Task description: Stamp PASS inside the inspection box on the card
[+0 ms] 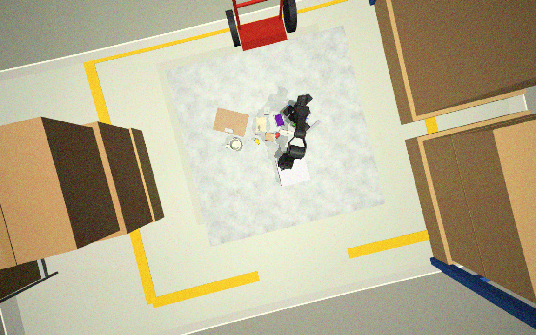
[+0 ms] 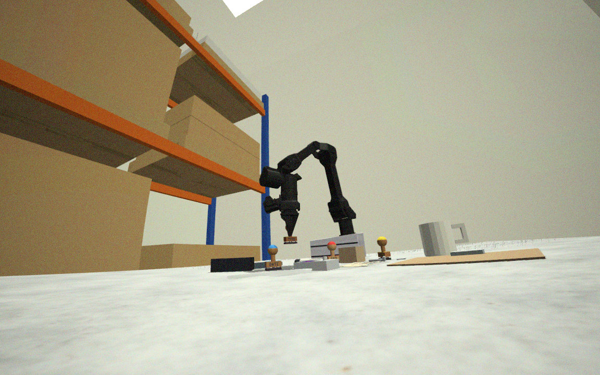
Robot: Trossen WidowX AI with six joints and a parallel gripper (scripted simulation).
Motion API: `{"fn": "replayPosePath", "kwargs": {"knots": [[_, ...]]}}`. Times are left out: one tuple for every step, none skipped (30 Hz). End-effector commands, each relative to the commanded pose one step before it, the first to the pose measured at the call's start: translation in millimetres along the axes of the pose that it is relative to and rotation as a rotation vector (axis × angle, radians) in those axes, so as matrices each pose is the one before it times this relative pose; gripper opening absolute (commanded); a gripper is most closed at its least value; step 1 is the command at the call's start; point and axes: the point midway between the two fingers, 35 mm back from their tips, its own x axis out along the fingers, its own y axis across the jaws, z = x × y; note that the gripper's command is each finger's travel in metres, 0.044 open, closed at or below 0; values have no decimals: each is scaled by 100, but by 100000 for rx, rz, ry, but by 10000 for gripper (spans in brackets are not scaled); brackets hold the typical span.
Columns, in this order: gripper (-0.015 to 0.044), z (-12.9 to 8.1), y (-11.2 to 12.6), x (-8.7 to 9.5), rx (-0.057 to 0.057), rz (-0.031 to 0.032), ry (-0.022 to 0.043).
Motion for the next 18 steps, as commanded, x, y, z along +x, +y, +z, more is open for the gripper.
{"fn": "replayPosePath", "kwargs": {"knots": [[0, -14, -100, 503, -587, 278, 314], [0, 10, 14, 164, 0, 0, -1], [0, 9, 14, 164, 0, 0, 0], [0, 8, 13, 164, 0, 0, 0], [0, 7, 12, 164, 0, 0, 0], [0, 6, 12, 164, 0, 0, 0], [0, 5, 12, 168, 0, 0, 0], [0, 5, 11, 168, 0, 0, 0], [0, 4, 10, 168, 0, 0, 0], [0, 3, 10, 168, 0, 0, 0], [0, 2, 9, 167, 0, 0, 0], [0, 1, 8, 167, 0, -1, 0], [0, 0, 8, 167, 0, -1, 0], [0, -1, 7, 167, 0, -1, 0], [0, -2, 6, 166, 0, -1, 0], [0, -3, 6, 166, 0, -1, 1], [0, -4, 5, 166, 0, -1, 1], [0, -5, 4, 166, 0, -1, 1]]}}
